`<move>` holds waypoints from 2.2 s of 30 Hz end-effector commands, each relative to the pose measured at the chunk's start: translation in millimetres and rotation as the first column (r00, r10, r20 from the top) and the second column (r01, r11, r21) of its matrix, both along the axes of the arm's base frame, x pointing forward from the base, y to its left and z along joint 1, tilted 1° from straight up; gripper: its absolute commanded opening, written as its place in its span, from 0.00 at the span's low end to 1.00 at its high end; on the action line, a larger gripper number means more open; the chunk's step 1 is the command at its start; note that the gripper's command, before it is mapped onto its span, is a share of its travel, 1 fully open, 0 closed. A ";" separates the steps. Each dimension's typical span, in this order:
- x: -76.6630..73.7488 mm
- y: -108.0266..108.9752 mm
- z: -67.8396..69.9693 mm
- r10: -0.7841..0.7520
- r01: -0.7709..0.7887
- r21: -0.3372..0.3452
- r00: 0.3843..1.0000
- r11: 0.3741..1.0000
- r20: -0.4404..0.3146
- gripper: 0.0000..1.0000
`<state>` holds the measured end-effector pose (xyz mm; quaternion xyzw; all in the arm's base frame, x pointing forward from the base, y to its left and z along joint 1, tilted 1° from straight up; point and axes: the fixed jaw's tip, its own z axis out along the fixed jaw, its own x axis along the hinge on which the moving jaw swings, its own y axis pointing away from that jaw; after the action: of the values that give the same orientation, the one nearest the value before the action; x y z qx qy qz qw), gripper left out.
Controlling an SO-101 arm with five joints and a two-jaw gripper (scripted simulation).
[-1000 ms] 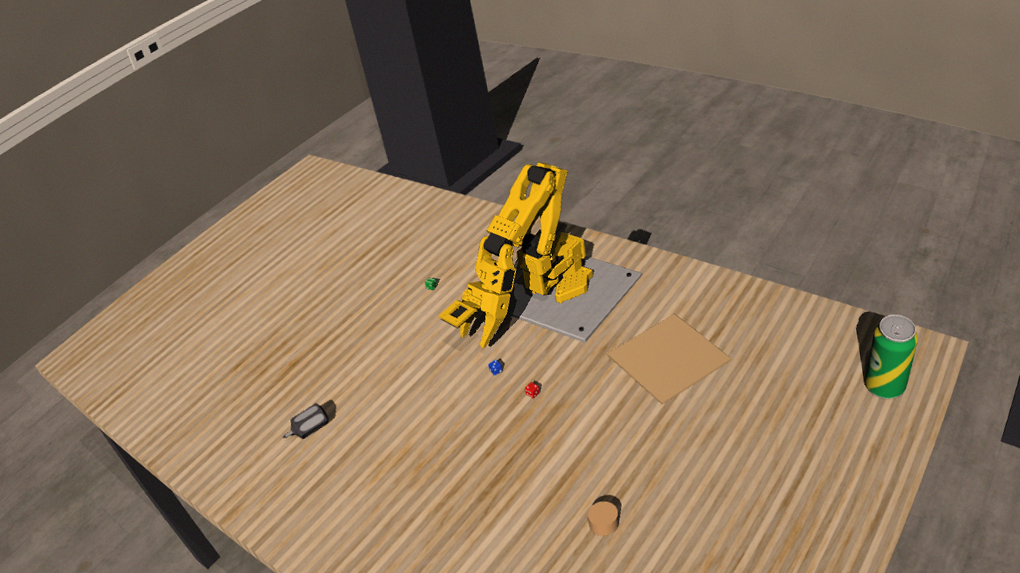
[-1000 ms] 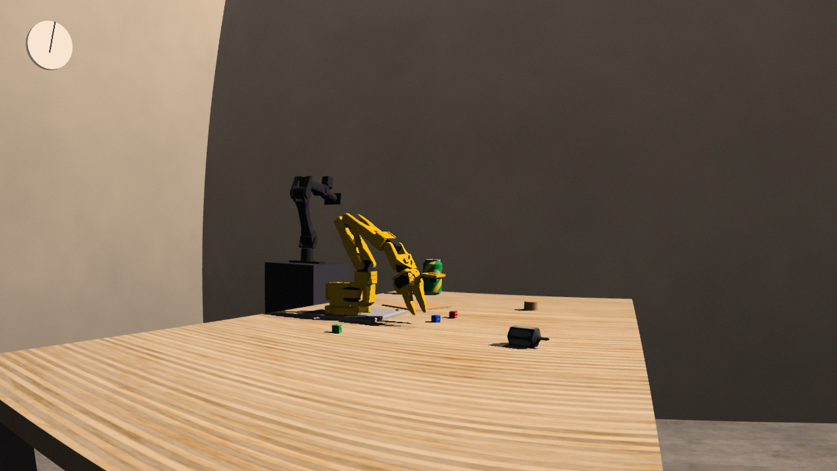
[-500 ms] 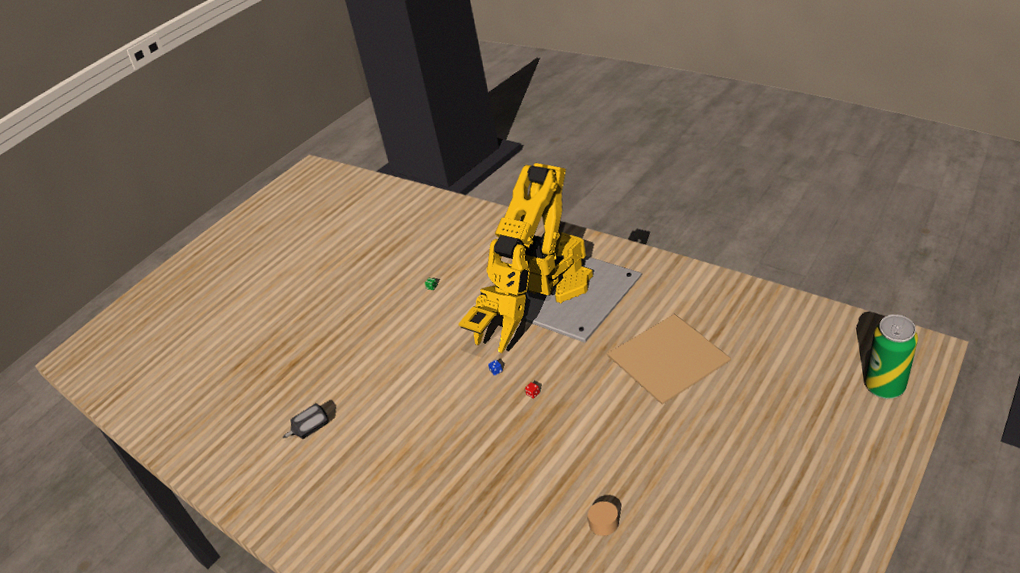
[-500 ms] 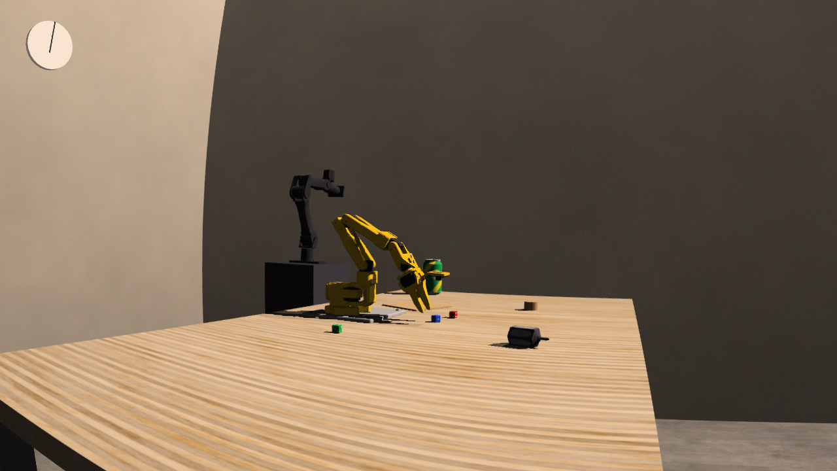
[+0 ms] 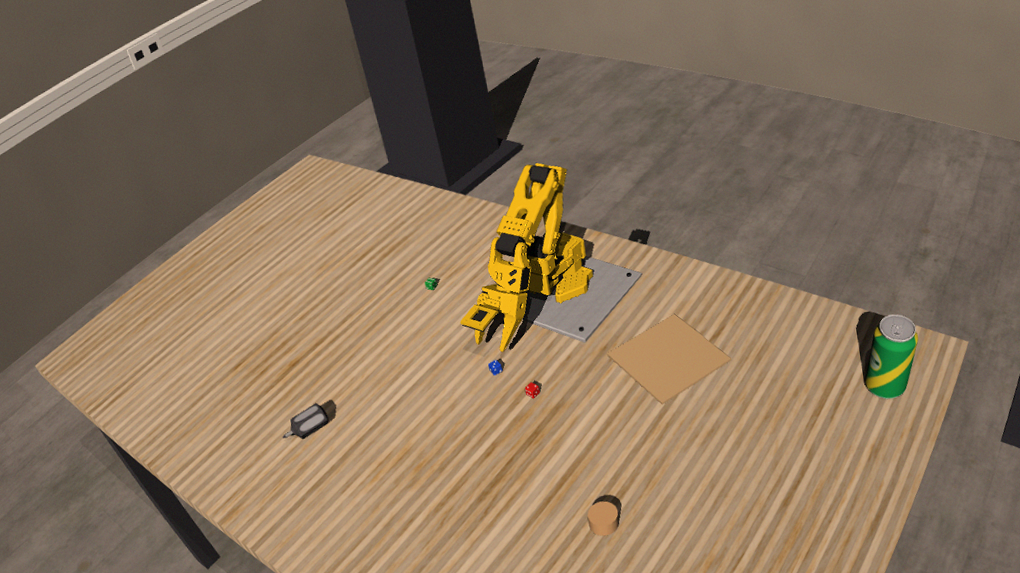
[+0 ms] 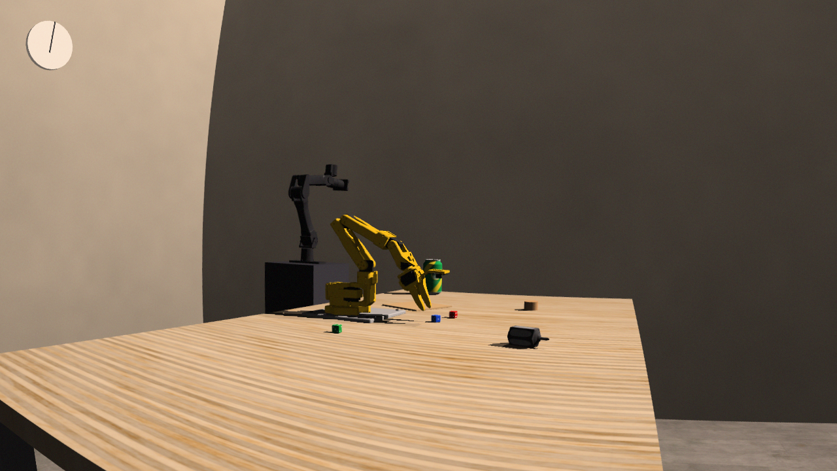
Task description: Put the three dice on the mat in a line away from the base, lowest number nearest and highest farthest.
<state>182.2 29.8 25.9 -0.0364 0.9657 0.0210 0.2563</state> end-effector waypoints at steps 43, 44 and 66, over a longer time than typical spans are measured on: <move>-3.3 2.1 -1.5 0.007 -0.007 0.003 1.000 1.000 -0.011 0.25; -2.9 3.2 -1.4 0.013 -0.013 0.003 1.000 1.000 -0.011 0.25; 8.2 72.4 -0.7 0.318 -0.318 0.007 0.948 0.948 -0.009 0.25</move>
<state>187.9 93.6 26.1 -0.1795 0.9510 0.0593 0.2448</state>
